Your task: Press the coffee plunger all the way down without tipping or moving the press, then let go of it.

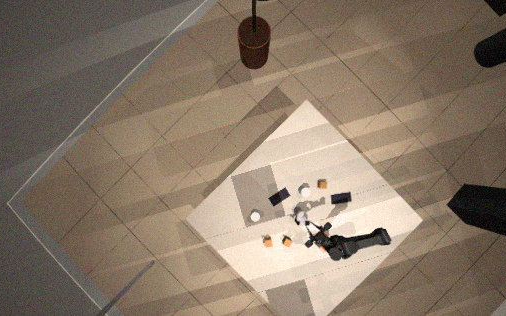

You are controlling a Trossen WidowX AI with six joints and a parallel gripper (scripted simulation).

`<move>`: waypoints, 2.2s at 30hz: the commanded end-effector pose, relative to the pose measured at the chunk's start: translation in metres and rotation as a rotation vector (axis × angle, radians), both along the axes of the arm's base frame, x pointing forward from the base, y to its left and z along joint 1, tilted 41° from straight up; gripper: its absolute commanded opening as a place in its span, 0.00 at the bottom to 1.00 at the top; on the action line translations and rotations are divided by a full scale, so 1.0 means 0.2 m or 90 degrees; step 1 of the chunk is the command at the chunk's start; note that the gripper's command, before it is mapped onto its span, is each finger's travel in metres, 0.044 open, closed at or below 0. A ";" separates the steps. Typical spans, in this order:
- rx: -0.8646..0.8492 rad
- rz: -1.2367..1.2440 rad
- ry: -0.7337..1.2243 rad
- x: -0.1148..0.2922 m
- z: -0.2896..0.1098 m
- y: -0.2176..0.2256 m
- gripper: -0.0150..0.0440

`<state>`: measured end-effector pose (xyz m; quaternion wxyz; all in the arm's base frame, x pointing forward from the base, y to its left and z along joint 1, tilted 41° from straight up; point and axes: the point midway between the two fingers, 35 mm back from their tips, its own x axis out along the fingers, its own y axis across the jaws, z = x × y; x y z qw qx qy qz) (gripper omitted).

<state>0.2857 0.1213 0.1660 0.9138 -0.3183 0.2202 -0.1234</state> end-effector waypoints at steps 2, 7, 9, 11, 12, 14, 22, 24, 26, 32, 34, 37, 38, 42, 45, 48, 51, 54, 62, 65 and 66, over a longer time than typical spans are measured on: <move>-0.008 -0.007 0.018 0.00 -0.08 -0.06 0.45; -0.008 -0.007 0.019 0.00 -0.11 -0.08 0.45; -0.008 -0.007 0.019 0.01 -0.12 -0.09 0.45; -0.008 -0.007 0.019 0.01 -0.14 -0.10 0.45; -0.008 -0.007 0.019 0.01 -0.14 -0.11 0.45; -0.008 -0.007 0.018 0.01 -0.16 -0.12 0.45; -0.009 -0.006 0.017 0.02 -0.21 -0.16 0.45; -0.009 -0.006 0.017 0.02 -0.22 -0.17 0.45; -0.009 -0.006 0.016 0.02 -0.23 -0.18 0.45; -0.011 -0.005 0.014 0.02 -0.27 -0.22 0.45; -0.011 -0.005 0.013 0.03 -0.28 -0.23 0.45; -0.012 -0.005 0.012 0.04 -0.28 -0.24 0.45; -0.012 -0.005 0.012 0.04 -0.28 -0.24 0.45; -0.012 -0.005 0.012 0.05 -0.28 -0.24 0.45; -0.012 -0.005 0.012 0.05 -0.28 -0.24 0.45; -0.012 -0.005 0.012 0.06 -0.28 -0.24 0.45; -0.012 -0.005 0.012 0.06 -0.28 -0.24 0.45; -0.012 -0.005 0.012 0.06 -0.28 -0.23 0.45; -0.012 -0.005 0.011 0.06 -0.28 -0.23 0.45; -0.012 -0.005 0.011 0.06 -0.28 -0.23 0.45; -0.012 -0.005 0.011 0.06 -0.28 -0.23 0.45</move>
